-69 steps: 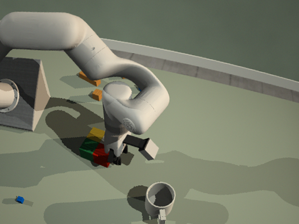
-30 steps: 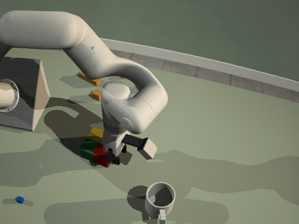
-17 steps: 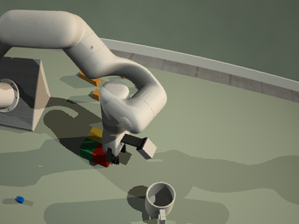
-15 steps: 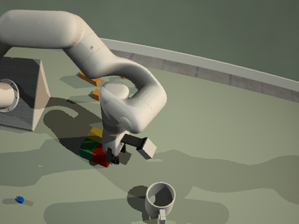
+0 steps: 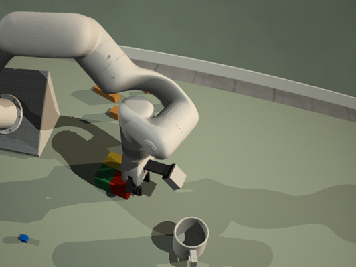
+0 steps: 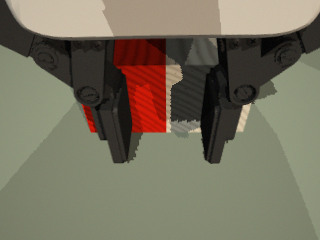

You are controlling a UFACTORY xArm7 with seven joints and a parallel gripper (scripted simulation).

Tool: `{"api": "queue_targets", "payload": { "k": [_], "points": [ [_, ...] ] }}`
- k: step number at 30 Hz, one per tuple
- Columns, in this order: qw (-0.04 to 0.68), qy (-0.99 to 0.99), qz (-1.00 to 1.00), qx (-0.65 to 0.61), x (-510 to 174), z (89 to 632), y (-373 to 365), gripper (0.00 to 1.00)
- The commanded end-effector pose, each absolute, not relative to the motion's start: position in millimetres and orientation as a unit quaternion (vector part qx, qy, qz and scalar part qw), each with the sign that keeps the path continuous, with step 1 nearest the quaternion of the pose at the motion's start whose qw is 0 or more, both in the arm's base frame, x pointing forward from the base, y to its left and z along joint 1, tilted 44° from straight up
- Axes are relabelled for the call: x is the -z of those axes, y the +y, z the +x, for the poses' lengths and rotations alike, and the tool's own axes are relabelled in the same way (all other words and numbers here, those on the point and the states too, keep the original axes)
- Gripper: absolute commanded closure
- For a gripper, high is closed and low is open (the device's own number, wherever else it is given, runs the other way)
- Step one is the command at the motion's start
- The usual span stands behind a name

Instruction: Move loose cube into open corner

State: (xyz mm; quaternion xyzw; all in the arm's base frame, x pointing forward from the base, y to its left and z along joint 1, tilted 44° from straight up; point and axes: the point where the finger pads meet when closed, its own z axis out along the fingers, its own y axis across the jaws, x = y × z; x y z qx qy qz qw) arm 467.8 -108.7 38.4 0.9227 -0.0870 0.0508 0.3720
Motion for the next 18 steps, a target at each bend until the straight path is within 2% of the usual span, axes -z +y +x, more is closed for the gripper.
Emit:
{"api": "queue_targets", "payload": {
  "k": [1, 18],
  "points": [
    [0.372, -0.086, 0.923, -0.052, -39.5, 468.9, -107.6, 0.54],
    [0.372, -0.086, 0.923, -0.052, -41.1, 478.5, -108.8, 0.54]
  ]
}}
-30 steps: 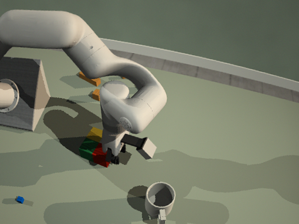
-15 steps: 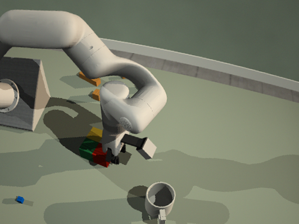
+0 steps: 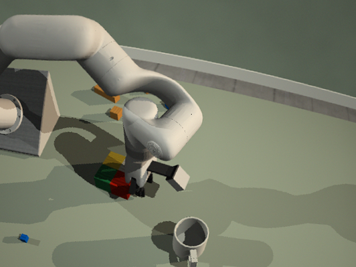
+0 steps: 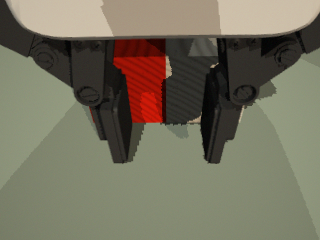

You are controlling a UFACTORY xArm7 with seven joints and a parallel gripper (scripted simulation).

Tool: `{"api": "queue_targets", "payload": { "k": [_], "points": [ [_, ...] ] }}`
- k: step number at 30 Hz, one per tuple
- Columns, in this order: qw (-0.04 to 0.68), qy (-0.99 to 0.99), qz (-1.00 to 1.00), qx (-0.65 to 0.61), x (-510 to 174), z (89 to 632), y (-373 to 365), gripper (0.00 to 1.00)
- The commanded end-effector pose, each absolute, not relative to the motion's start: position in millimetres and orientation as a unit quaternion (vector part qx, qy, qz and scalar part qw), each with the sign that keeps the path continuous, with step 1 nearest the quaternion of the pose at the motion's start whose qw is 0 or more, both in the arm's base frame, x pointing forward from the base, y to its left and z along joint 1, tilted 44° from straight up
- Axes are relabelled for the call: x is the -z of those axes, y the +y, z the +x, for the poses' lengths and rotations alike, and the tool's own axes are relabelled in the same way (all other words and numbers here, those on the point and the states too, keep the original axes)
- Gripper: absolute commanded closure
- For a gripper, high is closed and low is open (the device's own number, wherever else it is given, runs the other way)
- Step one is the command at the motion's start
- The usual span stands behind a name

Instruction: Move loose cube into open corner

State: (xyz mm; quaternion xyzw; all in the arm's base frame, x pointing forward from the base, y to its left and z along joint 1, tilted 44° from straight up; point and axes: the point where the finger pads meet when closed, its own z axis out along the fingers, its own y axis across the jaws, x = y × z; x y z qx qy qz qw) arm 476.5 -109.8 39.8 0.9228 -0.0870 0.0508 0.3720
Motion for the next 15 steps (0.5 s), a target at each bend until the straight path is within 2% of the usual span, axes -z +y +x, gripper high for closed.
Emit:
{"api": "queue_targets", "payload": {
  "k": [1, 15],
  "points": [
    [0.372, -0.086, 0.923, -0.052, -41.1, 478.6, -108.8, 0.54],
    [0.372, -0.086, 0.923, -0.052, -44.6, 478.5, -105.3, 0.54]
  ]
}}
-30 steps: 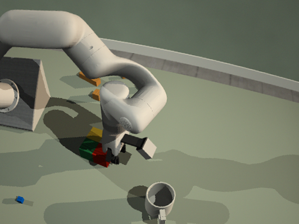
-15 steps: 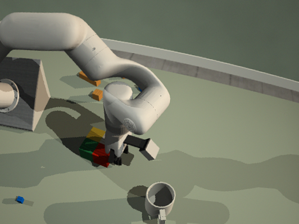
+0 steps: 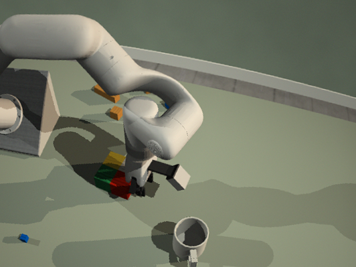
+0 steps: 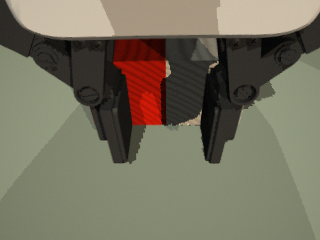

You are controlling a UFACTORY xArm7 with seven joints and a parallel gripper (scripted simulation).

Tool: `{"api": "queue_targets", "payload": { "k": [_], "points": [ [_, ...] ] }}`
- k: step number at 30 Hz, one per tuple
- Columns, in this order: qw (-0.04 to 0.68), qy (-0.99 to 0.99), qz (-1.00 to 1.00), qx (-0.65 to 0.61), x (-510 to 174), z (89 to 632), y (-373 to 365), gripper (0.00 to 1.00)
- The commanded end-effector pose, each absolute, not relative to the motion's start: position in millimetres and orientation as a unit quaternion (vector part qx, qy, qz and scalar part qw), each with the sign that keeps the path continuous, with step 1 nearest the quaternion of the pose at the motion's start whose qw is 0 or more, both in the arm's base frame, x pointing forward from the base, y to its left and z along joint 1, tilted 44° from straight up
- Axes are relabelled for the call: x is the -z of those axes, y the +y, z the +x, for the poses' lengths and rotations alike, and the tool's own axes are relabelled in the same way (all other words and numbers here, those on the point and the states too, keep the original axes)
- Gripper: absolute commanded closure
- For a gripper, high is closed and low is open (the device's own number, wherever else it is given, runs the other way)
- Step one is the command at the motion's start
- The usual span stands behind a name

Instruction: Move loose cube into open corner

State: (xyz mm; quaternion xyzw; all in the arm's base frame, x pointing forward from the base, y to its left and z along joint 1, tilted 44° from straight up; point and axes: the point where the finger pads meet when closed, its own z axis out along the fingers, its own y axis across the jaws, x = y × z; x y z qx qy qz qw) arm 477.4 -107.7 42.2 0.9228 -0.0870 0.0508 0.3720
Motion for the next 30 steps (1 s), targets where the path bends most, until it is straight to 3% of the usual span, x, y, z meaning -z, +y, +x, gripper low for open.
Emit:
{"api": "queue_targets", "payload": {
  "k": [1, 30],
  "points": [
    [0.372, -0.086, 0.923, -0.052, -45.6, 478.5, -104.5, 0.54],
    [0.372, -0.086, 0.923, -0.052, -96.6, 476.2, -55.1, 0.54]
  ]
}}
